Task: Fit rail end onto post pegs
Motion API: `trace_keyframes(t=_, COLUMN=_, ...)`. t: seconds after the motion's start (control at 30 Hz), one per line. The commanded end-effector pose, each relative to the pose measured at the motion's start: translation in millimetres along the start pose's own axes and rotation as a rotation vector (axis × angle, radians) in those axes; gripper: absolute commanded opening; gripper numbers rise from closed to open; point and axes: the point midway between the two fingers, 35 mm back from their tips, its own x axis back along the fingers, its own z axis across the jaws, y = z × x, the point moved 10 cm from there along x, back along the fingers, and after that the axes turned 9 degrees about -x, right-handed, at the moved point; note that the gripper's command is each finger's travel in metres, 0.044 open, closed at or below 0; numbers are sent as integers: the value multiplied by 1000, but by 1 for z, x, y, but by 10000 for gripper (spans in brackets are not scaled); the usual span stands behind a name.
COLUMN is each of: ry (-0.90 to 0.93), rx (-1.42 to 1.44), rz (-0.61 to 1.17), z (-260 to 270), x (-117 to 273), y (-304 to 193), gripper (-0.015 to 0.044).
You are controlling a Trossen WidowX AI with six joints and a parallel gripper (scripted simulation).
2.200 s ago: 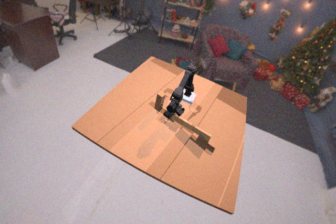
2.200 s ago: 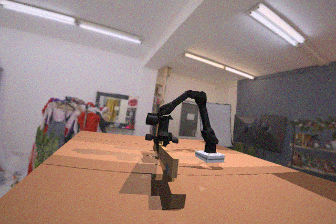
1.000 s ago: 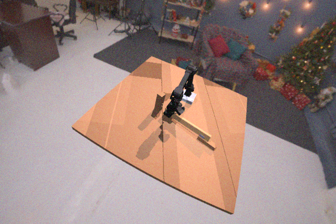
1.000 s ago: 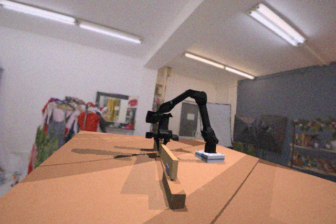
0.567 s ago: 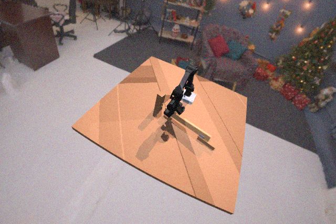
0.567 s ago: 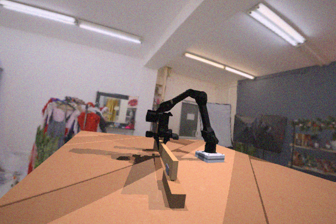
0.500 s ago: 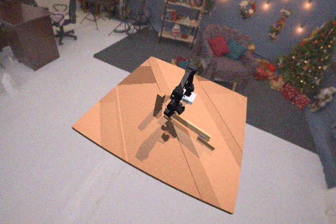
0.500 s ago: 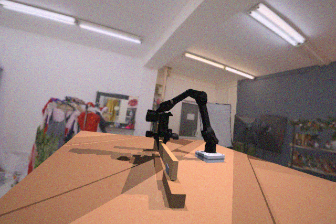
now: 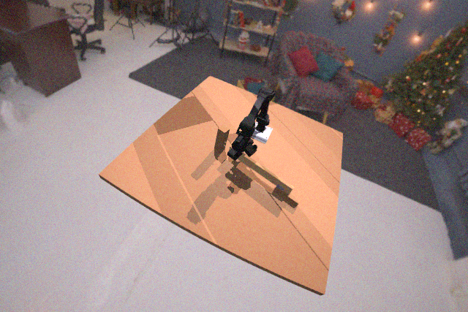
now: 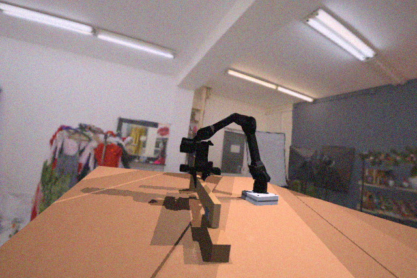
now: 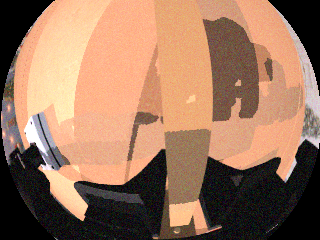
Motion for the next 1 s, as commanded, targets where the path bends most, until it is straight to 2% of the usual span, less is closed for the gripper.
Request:
trace_keyframes(t=0.0, ry=-14, rx=0, rz=-12, z=-2, x=7, y=1, gripper=0)
trace_keyframes(t=0.97, ry=-14, rx=0, rz=-12, z=0, x=7, y=0, gripper=0)
